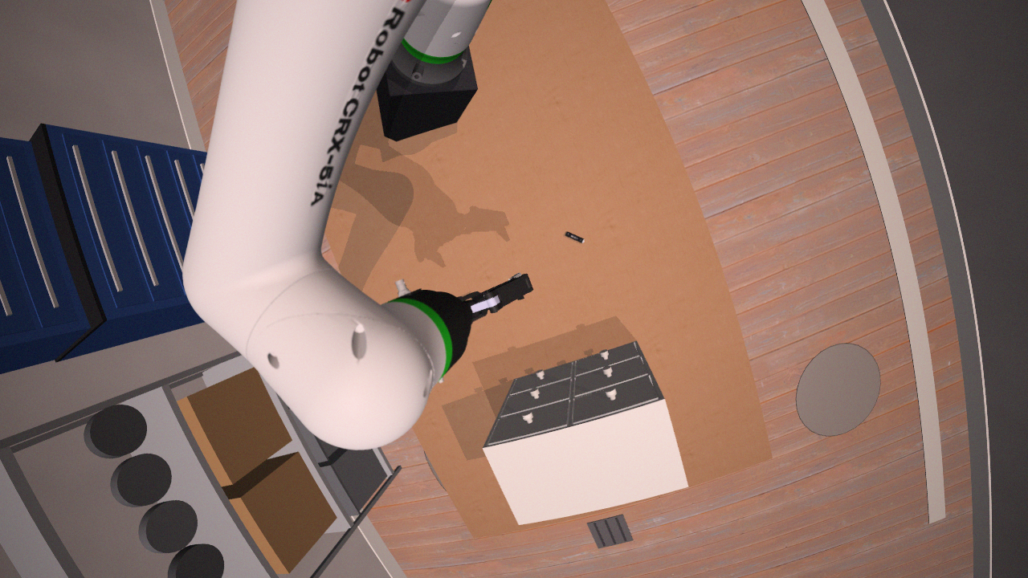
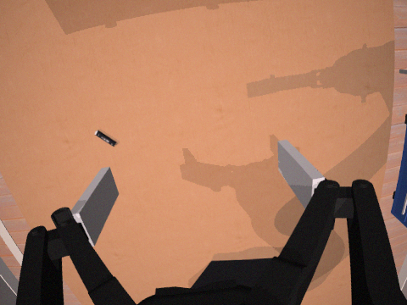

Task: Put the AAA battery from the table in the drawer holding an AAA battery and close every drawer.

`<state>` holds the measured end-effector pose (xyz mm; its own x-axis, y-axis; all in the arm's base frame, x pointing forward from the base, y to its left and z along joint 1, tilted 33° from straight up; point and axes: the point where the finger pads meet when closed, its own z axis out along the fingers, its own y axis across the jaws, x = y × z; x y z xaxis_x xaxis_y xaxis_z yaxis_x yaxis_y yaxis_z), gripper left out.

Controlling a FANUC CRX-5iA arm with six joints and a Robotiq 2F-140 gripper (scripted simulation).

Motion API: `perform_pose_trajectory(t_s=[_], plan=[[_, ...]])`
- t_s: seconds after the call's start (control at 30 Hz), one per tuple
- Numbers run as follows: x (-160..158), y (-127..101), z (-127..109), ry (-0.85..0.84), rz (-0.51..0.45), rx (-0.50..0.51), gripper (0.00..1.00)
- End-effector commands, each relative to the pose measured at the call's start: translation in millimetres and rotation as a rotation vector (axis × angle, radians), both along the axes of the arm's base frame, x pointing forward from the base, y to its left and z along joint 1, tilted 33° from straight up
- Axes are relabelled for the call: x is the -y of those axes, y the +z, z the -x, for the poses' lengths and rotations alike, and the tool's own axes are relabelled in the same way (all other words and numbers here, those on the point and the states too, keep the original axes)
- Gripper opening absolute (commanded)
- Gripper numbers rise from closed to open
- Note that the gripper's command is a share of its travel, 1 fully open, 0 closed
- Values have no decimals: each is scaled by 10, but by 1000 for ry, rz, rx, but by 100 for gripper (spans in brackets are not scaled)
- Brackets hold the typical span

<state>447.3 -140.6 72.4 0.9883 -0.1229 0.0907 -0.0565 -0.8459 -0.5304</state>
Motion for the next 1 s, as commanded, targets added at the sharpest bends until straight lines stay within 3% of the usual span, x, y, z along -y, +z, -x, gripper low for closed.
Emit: perform_pose_trajectory(t_s=[0.0,0.37,0.7,0.97], plan=[[-1,-4,-2,-6,-1,-3,100],[-5,-10,-12,-12,0,5,100],[-37,-70,-104,-64,5,88,100],[-107,-205,-313,-180,18,274,100]])
